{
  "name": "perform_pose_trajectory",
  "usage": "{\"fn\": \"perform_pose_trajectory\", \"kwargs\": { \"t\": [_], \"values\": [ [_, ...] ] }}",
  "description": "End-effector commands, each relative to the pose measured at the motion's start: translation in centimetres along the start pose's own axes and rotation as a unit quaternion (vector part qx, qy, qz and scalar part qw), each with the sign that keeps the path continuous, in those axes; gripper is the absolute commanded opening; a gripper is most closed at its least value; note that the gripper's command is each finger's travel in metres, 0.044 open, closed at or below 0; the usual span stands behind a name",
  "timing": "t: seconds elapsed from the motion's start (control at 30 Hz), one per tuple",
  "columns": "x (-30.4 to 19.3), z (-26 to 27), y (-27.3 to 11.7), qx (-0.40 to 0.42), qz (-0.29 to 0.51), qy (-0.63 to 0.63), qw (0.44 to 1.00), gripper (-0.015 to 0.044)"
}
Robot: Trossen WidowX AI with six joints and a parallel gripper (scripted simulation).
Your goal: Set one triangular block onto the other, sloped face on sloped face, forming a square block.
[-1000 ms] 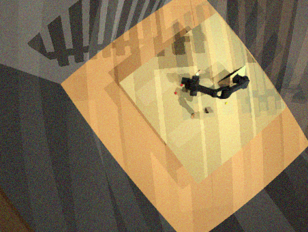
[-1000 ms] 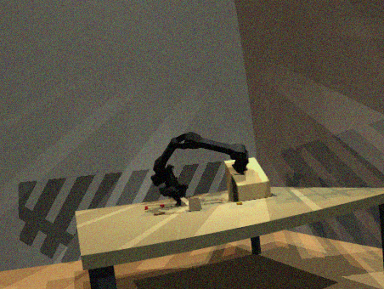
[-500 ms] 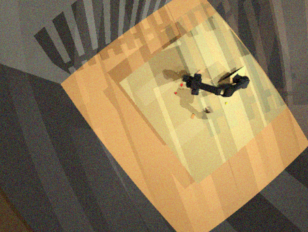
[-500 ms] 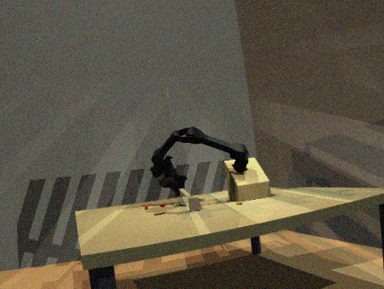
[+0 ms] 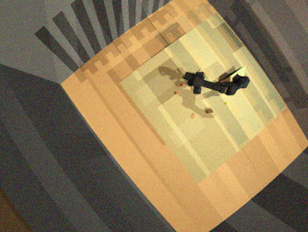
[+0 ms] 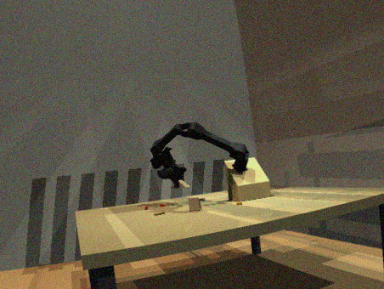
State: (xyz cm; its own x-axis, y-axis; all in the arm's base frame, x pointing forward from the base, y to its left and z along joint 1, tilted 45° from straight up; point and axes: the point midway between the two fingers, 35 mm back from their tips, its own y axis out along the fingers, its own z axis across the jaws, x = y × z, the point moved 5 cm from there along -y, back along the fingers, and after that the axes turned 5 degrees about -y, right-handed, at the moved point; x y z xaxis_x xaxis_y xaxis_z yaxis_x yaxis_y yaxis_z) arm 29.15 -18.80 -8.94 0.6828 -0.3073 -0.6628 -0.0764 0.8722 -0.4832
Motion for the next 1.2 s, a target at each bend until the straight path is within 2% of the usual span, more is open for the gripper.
{"fn": "perform_pose_trajectory", "kwargs": {
  "t": [0.0, 0.57, 1.17],
  "values": [
    [0.0, 0.0, 0.0, 0.002, -0.002, -0.011, 1.0, 0.0],
    [-0.5, -1.0, 0.3, 0.036, -0.061, -0.281, 0.957, 0.0],
    [-1.2, -1.9, 0.5, 0.036, -0.138, -0.544, 0.827, 0.0]
  ]
}}
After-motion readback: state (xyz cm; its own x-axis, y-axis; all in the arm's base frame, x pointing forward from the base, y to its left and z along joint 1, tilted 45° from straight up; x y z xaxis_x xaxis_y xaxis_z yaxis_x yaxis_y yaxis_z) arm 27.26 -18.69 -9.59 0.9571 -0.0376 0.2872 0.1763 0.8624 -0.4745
